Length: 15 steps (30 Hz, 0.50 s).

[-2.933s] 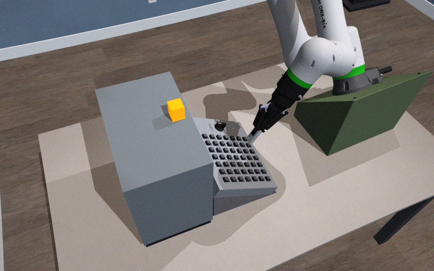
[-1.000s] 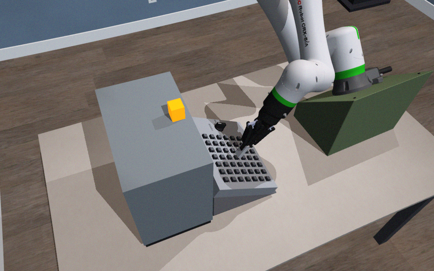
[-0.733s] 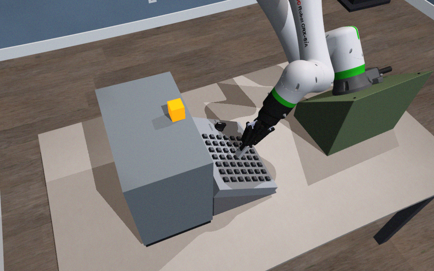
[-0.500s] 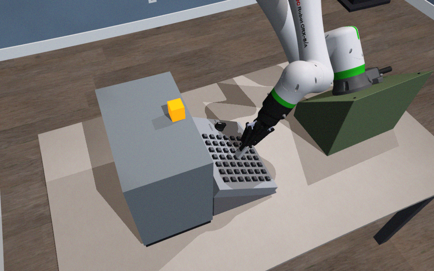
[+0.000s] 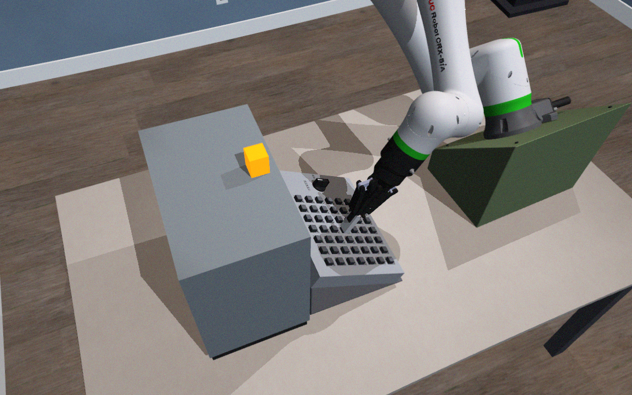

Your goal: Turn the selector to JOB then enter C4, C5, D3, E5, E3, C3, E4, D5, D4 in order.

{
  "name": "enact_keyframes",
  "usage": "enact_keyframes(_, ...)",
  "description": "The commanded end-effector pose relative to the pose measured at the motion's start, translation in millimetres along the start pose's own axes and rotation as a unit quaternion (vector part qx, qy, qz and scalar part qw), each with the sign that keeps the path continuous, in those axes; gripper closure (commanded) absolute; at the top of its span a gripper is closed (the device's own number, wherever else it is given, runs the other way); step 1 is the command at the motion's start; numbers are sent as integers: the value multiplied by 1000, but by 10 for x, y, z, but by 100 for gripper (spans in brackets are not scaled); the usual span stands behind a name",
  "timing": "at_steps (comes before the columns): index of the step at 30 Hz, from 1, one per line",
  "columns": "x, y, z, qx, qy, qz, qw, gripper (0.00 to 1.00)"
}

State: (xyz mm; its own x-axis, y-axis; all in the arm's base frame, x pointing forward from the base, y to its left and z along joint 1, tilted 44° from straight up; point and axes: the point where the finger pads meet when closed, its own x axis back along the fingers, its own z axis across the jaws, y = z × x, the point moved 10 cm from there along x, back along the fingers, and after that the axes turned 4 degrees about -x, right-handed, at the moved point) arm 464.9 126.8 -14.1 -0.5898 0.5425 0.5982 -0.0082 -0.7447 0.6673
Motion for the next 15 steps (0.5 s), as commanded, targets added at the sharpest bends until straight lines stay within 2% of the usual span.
enact_keyframes(1, -11, 0, 0, 0, 0, 0, 1000, 100)
enact_keyframes(15, -29, 0, 0, 0, 0, 0, 1000, 100)
